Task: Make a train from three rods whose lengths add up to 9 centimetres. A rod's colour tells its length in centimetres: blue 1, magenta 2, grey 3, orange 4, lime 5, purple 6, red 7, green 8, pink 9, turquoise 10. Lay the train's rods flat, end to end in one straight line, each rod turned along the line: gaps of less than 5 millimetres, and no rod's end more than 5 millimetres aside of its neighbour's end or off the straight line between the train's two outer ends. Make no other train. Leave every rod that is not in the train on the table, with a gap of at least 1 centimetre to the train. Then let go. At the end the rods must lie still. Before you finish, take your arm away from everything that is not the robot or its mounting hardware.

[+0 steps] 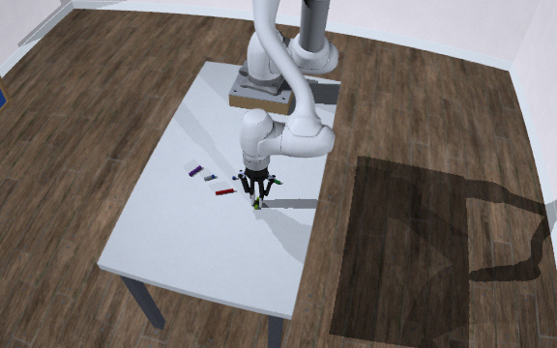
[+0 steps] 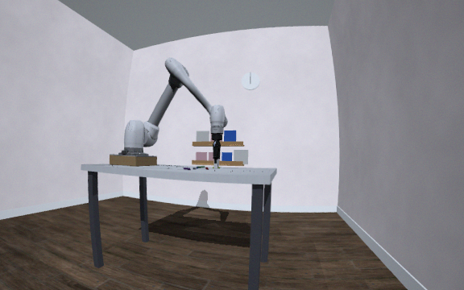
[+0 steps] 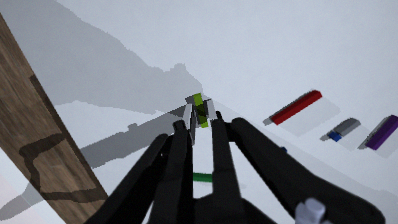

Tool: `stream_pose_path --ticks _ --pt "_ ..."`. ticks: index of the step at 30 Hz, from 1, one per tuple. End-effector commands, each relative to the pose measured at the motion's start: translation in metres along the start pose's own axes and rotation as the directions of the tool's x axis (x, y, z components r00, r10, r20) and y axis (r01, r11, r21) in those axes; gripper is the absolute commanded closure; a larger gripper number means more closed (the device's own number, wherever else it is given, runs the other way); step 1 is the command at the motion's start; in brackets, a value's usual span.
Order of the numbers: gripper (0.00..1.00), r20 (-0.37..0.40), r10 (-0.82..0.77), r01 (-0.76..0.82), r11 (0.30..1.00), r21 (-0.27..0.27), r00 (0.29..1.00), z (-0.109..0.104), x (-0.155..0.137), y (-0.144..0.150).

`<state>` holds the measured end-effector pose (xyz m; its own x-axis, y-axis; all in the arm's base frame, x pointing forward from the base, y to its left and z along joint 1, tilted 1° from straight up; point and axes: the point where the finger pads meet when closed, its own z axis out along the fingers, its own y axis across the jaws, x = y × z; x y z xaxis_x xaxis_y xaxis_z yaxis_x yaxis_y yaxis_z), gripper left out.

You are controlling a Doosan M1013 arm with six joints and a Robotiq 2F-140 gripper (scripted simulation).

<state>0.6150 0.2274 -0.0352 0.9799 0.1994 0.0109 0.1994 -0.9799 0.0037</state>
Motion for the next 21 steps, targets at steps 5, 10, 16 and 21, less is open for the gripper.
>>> stream_pose_path --ticks 5,10,16,21 --pt "0.85 0.0 0.0 0.0 1.0 0.0 1.0 -0.0001 0.0 -0.0001" --pt "0.97 0.0 0.0 0.0 1.0 0.0 1.0 -0.0001 0.0 -0.0001" --pt "0.97 0.0 0.0 0.0 1.0 0.0 1.0 -0.0001 0.0 -0.0001" --pt "0.97 0.0 0.0 0.0 1.0 0.0 1.0 -0.0001 0.0 -0.0001"
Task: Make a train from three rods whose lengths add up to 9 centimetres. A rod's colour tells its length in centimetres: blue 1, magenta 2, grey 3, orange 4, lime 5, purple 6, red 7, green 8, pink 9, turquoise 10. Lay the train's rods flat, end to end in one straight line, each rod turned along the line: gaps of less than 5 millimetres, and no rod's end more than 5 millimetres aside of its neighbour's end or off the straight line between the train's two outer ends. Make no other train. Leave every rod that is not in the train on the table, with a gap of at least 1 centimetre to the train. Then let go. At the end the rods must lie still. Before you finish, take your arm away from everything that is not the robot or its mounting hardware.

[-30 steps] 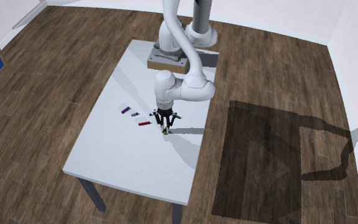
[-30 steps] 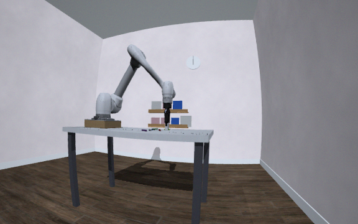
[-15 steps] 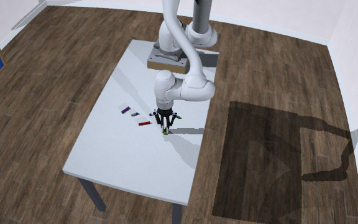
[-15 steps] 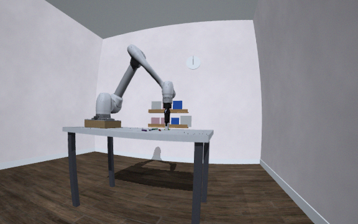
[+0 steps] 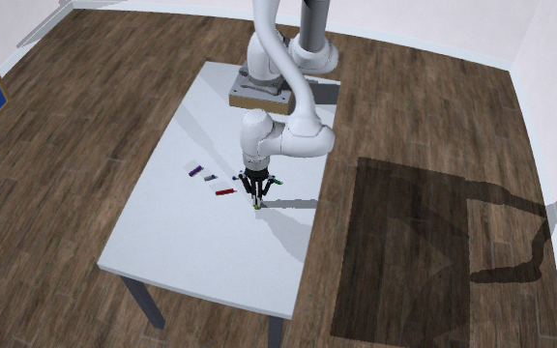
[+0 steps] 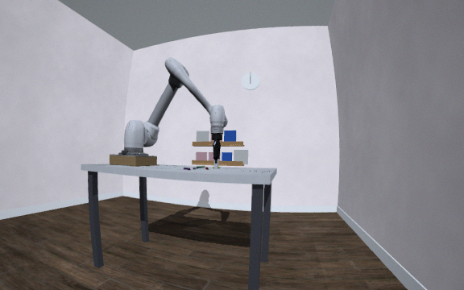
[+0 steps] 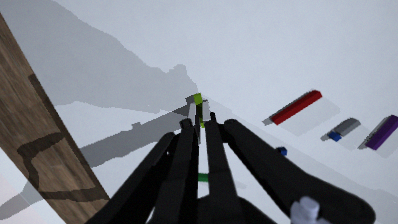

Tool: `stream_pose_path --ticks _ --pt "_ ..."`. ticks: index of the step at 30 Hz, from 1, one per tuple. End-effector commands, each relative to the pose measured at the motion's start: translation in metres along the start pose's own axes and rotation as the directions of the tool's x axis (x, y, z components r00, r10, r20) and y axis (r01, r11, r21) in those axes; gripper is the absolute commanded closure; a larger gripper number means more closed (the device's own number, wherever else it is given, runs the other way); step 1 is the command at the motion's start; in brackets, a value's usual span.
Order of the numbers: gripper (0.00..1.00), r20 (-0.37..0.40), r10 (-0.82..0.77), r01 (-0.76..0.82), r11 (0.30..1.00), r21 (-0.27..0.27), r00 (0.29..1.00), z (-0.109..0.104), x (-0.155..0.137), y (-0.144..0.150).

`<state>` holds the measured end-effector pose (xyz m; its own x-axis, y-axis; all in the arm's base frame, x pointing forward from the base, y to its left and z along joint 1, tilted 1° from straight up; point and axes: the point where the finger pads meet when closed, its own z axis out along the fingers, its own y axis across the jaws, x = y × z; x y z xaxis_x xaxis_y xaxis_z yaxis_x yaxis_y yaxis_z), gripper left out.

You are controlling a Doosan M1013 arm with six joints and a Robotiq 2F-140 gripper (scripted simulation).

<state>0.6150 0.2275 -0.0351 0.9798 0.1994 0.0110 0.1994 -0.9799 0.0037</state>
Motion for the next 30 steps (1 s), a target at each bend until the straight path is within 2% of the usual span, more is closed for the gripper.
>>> stream_pose_path --ticks 1,19,25,30 --pt "0.97 0.0 0.0 0.0 1.0 0.0 1.0 0.0 0.0 0.0" --pt "0.97 0.0 0.0 0.0 1.0 0.0 1.0 0.0 0.0 0.0" --pt "0.97 0.0 0.0 0.0 1.0 0.0 1.0 -0.006 0.0 0.0" --pt "0.97 0.0 0.0 0.0 1.0 0.0 1.0 -0.033 0.0 0.0"
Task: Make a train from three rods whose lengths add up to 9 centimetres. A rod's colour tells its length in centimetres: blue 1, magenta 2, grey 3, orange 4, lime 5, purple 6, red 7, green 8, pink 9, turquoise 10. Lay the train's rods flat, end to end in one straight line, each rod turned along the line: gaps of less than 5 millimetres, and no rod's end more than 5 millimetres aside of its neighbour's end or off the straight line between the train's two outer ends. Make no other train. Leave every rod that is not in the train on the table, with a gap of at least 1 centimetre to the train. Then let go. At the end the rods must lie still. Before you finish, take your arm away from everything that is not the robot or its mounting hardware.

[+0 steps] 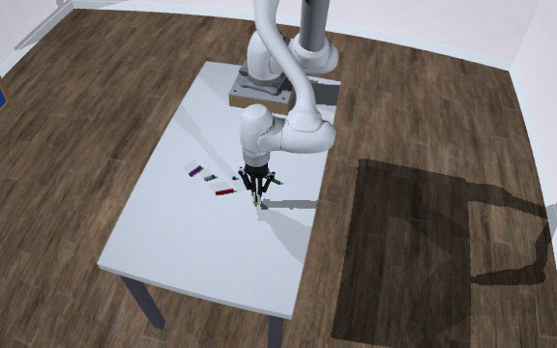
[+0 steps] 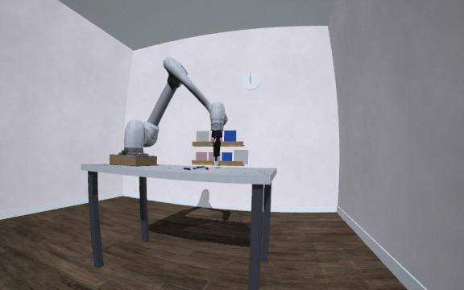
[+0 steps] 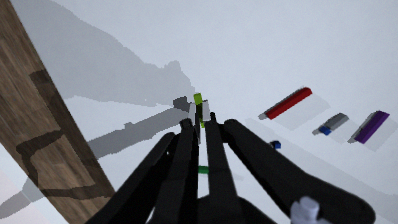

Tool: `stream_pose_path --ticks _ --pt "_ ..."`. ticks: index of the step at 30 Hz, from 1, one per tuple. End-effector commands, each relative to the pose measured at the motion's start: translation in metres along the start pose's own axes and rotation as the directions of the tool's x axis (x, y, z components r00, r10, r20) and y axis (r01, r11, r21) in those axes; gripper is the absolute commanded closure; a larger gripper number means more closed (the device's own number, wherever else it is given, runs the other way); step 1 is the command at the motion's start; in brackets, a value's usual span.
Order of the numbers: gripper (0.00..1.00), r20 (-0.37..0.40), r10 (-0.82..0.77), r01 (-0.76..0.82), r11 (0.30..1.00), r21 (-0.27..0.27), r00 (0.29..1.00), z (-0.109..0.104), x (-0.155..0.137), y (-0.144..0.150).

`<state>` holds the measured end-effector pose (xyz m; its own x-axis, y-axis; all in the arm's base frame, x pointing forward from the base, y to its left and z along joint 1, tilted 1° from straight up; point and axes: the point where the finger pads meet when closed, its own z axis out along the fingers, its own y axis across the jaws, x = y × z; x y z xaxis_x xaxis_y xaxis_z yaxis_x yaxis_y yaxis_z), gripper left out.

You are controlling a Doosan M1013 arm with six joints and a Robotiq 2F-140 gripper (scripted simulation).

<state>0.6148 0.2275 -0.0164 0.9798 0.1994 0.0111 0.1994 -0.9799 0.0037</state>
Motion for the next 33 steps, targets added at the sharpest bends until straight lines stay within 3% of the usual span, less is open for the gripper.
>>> stream_pose_path --ticks 1,10,23,27,29,30,33 --pt "0.97 0.0 0.0 0.0 1.0 0.0 1.0 -0.021 0.0 0.0" --pt "0.97 0.0 0.0 0.0 1.0 0.0 1.0 -0.077 0.0 0.0" --pt "0.97 0.0 0.003 -0.003 1.0 0.0 1.0 -0.081 0.0 0.001" --pt "0.97 0.0 0.179 -0.179 0.984 0.0 0.984 -0.082 -0.002 0.05" --pt "0.97 0.0 0.179 -0.179 0.984 0.0 0.984 -0.082 -0.002 0.05" --pt "0.97 0.0 0.277 -0.277 0.961 0.0 0.961 -0.082 -0.005 0.077" --pt "0.97 0.0 0.368 -0.368 0.93 0.0 0.93 -0.082 -0.009 0.103"
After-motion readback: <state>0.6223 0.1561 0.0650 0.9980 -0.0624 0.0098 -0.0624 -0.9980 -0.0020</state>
